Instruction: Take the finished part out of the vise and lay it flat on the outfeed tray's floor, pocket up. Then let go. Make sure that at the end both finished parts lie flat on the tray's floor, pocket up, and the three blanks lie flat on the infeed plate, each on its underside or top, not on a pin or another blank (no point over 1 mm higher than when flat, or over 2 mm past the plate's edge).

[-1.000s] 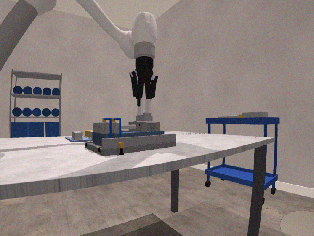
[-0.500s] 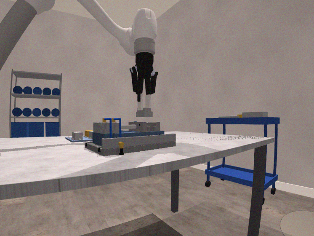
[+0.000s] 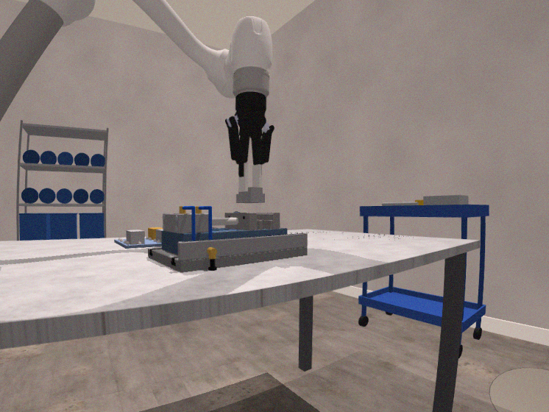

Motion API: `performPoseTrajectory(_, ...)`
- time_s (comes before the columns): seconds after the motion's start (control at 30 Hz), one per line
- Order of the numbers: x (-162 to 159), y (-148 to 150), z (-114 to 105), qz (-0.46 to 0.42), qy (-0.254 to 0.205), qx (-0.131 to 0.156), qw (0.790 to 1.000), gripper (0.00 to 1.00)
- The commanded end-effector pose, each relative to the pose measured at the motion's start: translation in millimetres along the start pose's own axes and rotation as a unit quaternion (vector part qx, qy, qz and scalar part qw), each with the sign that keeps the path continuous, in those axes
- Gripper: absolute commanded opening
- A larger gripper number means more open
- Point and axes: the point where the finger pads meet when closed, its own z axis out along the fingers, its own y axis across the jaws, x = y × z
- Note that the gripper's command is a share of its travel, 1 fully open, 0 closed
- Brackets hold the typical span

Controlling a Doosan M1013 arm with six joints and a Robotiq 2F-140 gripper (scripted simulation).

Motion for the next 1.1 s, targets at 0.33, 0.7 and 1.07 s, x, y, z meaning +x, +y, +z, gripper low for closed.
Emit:
performPoseTrajectory(0.33, -135, -23, -3, 0.003, 0.001, 0.000, 1.000, 0.00)
performPoseTrajectory(0.7, -261, -22, -2, 0.005, 0.001, 0.000, 1.000, 0.00)
performPoseTrajectory(1.07, -296, -18, -2, 0.005, 0.001, 0.000, 1.000, 0.00)
